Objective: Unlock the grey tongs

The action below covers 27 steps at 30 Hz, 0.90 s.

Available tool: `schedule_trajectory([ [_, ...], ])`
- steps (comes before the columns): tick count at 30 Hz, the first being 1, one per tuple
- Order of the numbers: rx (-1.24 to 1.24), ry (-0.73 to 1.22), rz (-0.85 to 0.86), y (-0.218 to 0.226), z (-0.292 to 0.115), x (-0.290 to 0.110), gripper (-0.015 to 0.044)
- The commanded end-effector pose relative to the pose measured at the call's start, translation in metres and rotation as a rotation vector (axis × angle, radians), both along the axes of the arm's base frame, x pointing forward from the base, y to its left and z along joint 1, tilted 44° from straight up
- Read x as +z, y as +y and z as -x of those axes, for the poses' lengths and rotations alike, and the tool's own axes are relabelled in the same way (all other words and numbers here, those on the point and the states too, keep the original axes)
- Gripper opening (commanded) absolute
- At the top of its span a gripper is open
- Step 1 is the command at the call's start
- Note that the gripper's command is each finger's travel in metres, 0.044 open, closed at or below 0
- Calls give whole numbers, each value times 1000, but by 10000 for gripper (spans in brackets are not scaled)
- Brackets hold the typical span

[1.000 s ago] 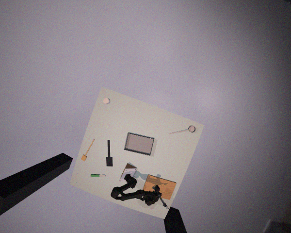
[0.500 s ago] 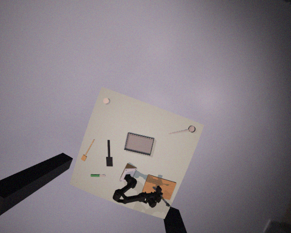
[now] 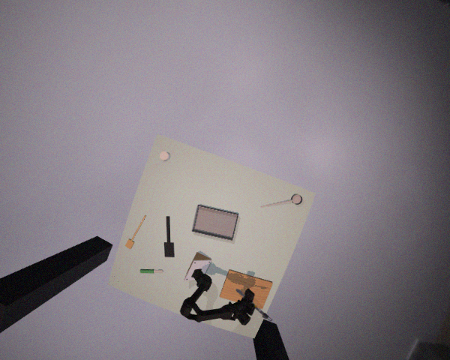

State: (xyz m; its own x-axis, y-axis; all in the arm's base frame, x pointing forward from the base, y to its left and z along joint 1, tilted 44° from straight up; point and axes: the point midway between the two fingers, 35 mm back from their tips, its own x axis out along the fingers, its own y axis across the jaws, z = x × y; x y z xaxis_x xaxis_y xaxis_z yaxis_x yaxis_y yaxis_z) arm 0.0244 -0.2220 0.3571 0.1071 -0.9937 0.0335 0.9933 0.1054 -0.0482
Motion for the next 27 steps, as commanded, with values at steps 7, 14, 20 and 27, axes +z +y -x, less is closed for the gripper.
schedule_trajectory([
  [7, -13, -1, -150, -4, -1, 9, -150],
  [14, -21, 7, -262, -6, -1, 11, -150],
  [20, -29, 18, -357, -6, -2, 11, -150],
  [27, -39, 34, -467, -4, -2, 12, -150],
])
